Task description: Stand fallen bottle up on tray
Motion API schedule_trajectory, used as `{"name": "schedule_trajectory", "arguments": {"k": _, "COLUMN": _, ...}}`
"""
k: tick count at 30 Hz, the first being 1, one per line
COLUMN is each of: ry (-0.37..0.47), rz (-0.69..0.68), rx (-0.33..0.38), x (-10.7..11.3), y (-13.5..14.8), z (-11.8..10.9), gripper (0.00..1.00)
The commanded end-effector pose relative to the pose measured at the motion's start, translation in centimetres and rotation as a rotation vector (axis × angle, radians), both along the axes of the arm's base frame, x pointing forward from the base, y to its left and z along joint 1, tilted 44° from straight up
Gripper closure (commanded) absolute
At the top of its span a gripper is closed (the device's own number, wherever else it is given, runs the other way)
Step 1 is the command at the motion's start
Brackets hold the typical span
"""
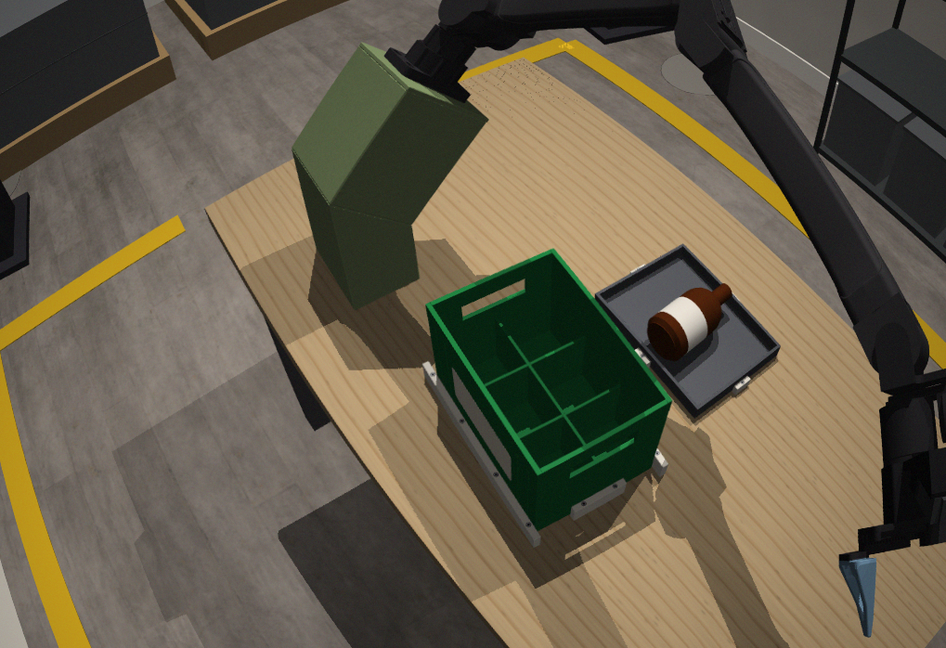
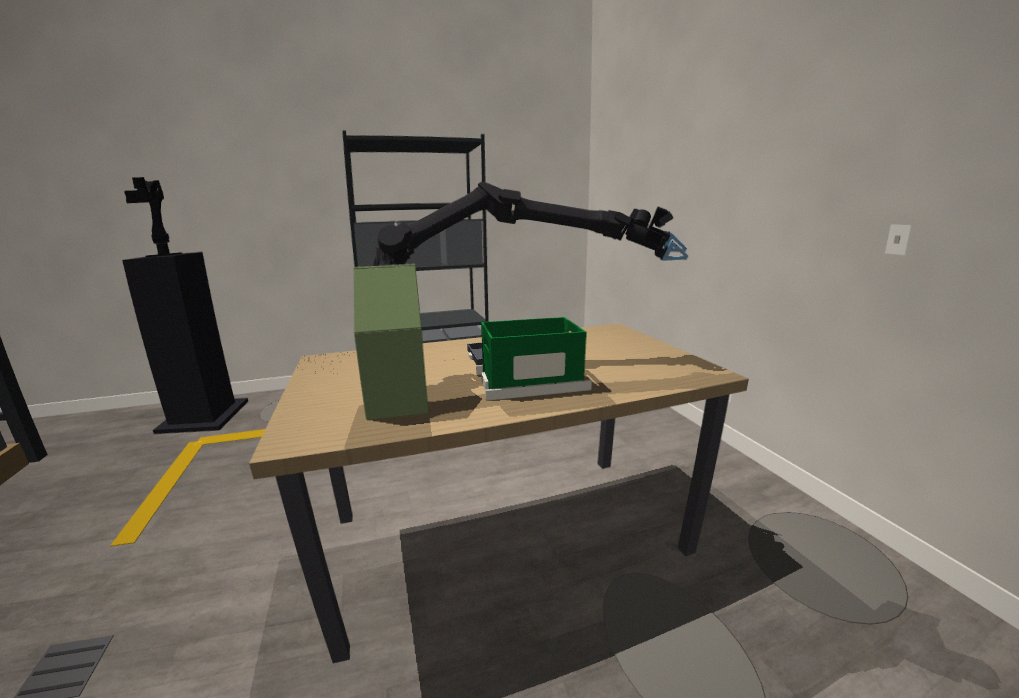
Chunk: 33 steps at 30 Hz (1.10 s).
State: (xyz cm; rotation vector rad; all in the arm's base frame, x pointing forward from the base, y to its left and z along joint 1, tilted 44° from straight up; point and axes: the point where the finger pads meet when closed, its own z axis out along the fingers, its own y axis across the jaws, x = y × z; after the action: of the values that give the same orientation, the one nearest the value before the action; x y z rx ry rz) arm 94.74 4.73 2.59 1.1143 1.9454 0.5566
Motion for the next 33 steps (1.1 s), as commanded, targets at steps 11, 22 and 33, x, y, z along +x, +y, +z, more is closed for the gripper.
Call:
{"name": "schedule_trajectory", "arguments": {"k": 11, "ry": 0.130, "rz": 0.111, "rx": 0.259, "x": -7.1, "y": 10.0, "z": 4.5, "gripper": 0.00}}
{"name": "schedule_trajectory", "arguments": {"k": 22, "ry": 0.363, "rz": 0.179, "rx": 0.500, "x": -20.8, "y": 20.6, "z": 7.1, "gripper": 0.00}}
{"name": "schedule_trajectory", "arguments": {"k": 33, "ry": 0.751, "rz": 0.170, "rx": 0.727, "x": -41.2, "y": 26.8, "z": 8.0, "gripper": 0.00}}
